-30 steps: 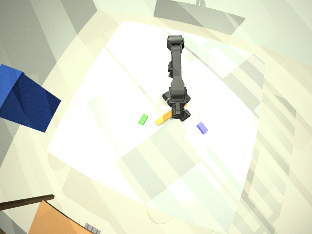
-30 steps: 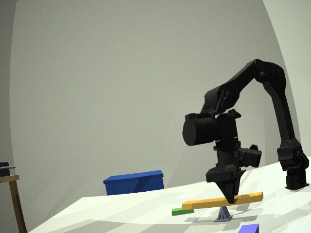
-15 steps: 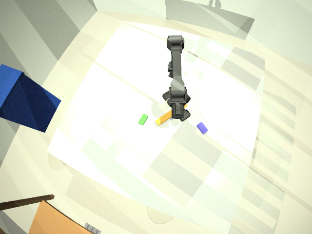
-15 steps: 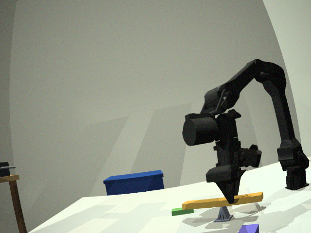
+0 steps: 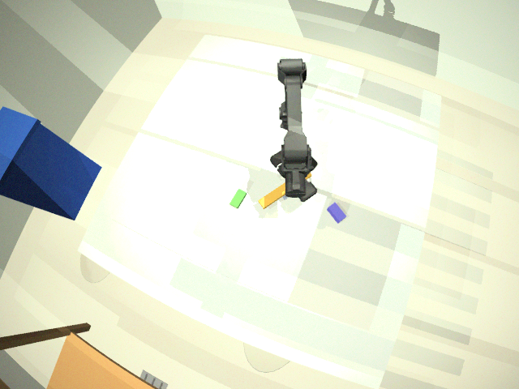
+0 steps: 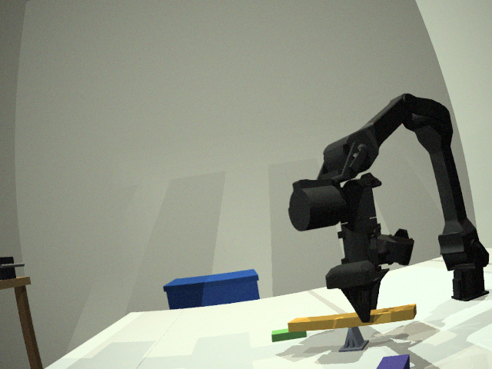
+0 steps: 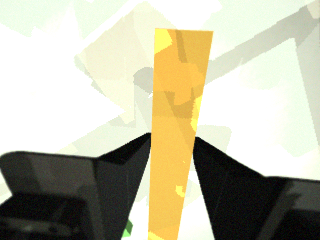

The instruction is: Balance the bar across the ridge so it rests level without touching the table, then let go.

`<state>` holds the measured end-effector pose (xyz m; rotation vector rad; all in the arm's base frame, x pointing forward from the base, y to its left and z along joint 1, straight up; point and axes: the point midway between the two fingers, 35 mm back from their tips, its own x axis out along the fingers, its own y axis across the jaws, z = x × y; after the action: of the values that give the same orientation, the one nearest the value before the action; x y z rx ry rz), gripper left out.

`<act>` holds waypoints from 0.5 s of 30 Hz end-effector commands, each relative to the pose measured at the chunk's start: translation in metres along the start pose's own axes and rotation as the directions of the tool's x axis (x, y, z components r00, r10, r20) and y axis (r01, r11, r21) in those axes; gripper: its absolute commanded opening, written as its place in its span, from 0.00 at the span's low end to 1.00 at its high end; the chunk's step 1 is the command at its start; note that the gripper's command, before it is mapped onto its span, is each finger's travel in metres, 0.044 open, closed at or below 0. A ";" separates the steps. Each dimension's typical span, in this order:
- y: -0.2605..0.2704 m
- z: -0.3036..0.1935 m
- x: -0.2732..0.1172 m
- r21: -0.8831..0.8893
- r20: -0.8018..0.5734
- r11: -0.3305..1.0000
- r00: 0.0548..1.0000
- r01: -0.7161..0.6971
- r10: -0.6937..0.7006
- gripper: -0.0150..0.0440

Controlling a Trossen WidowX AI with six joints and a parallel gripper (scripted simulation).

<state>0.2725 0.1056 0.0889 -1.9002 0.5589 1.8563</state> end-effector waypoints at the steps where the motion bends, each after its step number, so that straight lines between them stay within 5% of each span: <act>1: 0.000 0.000 0.000 0.000 0.000 1.000 1.000 0.000 0.000 0.55; 15: 0.000 0.000 0.000 0.000 0.000 1.000 1.000 0.000 0.000 0.57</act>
<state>0.2725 0.1056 0.0889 -1.9002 0.5589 1.8563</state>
